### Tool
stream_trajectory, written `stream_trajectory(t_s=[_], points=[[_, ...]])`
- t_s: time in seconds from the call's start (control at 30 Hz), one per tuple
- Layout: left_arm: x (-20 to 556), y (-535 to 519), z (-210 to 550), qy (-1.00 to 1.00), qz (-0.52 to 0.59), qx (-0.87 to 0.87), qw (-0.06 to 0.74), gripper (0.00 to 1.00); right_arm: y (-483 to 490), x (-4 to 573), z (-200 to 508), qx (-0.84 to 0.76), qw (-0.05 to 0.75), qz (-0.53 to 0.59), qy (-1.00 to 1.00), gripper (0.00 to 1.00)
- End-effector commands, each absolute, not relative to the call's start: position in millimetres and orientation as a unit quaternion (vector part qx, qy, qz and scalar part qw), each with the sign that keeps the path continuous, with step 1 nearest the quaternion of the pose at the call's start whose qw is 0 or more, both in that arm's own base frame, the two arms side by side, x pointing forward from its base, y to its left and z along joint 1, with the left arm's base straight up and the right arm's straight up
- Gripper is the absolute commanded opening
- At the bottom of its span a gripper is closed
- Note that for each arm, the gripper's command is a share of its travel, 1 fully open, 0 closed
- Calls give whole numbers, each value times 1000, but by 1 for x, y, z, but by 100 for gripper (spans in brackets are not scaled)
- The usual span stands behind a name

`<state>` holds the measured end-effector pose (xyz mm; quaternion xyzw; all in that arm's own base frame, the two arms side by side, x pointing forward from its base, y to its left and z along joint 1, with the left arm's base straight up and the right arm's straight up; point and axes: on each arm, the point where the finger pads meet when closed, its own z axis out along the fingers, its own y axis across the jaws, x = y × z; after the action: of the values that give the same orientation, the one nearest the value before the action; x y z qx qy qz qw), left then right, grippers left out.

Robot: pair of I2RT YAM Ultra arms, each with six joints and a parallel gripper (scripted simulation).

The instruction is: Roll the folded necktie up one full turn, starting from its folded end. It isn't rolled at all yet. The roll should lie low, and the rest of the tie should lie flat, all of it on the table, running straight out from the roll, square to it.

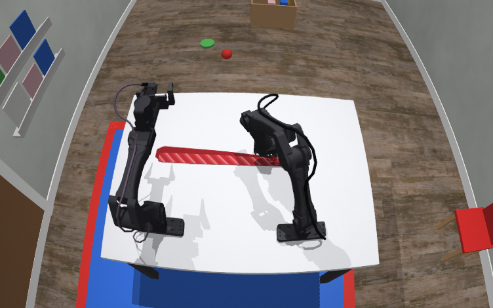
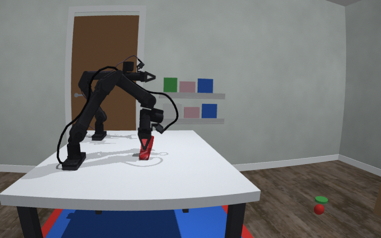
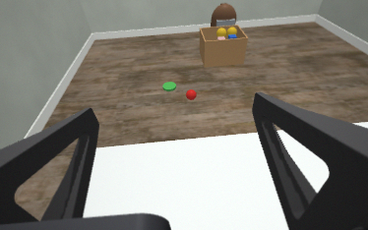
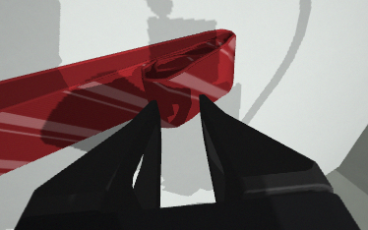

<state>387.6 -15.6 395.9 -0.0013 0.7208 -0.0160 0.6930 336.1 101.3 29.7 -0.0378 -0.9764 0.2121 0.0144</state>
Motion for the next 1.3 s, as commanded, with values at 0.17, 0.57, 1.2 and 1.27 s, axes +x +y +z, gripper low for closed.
stream_trajectory(t_s=[0.17, 0.57, 1.2, 1.27], points=[[385, -13, 415, 706, -20, -6, 707, 100, 102, 346, 58, -45, -10, 169, -985, 25], [385, -13, 415, 706, -20, -6, 707, 100, 102, 346, 80, -43, -14, 77, -996, 25], [385, -13, 415, 706, -20, -6, 707, 100, 102, 346, 110, -41, -20, -49, -998, 90], [385, -13, 415, 706, -20, -6, 707, 100, 102, 346, 110, -41, -20, -49, -998, 90]])
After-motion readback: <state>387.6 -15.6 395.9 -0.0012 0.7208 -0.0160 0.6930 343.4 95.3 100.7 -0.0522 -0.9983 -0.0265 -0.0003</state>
